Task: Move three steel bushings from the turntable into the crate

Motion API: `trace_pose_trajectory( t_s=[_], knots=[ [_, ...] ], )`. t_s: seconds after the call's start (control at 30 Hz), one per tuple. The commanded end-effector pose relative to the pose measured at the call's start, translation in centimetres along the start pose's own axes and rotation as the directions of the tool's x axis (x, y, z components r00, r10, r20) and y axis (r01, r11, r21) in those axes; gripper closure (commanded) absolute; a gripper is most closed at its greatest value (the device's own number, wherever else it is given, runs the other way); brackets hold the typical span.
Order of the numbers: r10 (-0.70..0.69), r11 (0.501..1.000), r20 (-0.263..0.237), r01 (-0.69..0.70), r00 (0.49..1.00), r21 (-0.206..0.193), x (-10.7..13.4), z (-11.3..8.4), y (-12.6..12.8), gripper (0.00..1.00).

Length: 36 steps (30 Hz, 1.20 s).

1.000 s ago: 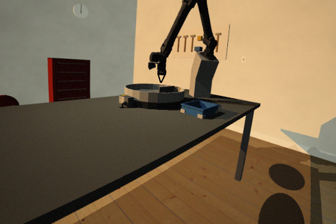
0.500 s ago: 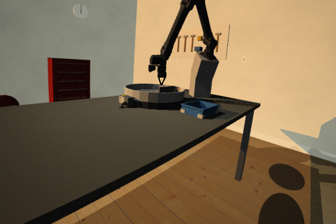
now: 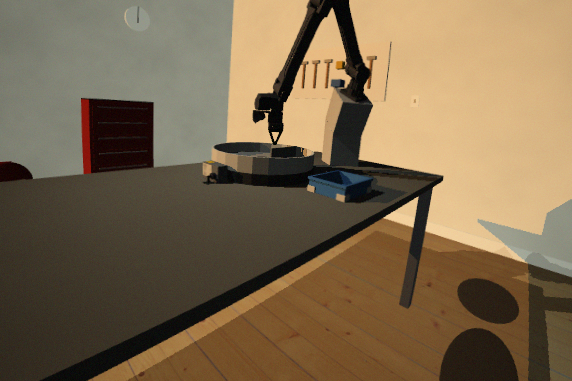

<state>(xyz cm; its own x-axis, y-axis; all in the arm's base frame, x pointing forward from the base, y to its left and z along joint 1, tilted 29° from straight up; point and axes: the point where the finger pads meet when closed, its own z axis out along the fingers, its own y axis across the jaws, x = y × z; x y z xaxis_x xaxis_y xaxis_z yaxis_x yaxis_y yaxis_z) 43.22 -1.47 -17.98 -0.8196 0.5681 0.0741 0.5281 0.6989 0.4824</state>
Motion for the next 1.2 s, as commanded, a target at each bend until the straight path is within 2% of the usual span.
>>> trace_pose_trajectory(
  t_s=[0.0, 1.17],
  knots=[
    [0.005, 1.000, 0.036, -0.005, 0.999, -0.012, -1.34, -1.19, 0.52, 0.88],
    [-0.005, 1.000, 0.027, 0.005, 1.000, -0.010, -0.79, -0.69, 0.82, 0.88]
  ],
)
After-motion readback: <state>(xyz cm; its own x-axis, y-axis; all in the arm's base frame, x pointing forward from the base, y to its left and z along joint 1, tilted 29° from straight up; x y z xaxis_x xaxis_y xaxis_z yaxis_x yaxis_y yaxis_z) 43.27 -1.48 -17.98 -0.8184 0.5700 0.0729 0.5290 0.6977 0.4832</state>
